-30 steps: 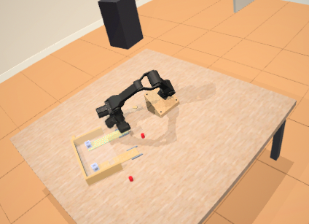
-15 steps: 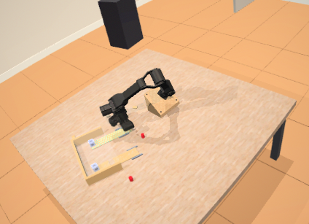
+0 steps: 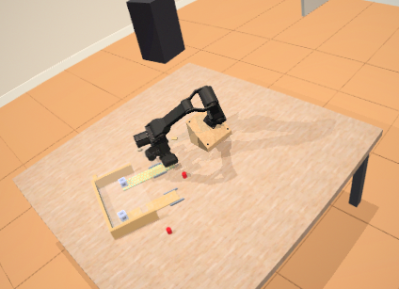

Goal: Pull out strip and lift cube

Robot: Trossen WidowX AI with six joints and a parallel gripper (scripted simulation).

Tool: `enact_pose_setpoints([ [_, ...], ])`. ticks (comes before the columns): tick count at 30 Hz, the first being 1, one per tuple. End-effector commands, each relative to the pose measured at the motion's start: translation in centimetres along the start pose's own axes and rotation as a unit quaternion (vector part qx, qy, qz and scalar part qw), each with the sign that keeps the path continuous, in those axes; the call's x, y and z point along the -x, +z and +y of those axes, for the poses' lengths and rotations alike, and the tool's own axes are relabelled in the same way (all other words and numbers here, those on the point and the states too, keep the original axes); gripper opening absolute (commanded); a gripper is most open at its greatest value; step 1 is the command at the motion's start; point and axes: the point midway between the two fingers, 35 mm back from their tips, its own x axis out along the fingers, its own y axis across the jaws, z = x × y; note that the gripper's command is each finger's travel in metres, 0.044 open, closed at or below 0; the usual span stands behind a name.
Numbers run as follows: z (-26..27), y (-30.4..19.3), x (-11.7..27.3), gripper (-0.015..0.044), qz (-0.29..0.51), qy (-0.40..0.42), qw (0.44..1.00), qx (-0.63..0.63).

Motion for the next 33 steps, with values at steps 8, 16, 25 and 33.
enact_pose_setpoints([
  [8,-0.1,-2.2,-0.3,0.0,0.009,0.001,1.0,-0.003],
  [16,-0.1,-3.4,-0.3,0.0,0.01,0.001,1.0,-0.003],
  [25,-0.1,-4.8,-0.3,0.0,0.01,0.001,1.0,-0.003],
  [33,-0.1,-6.1,-0.3,0.0,0.01,0.001,1.0,-0.004],
])
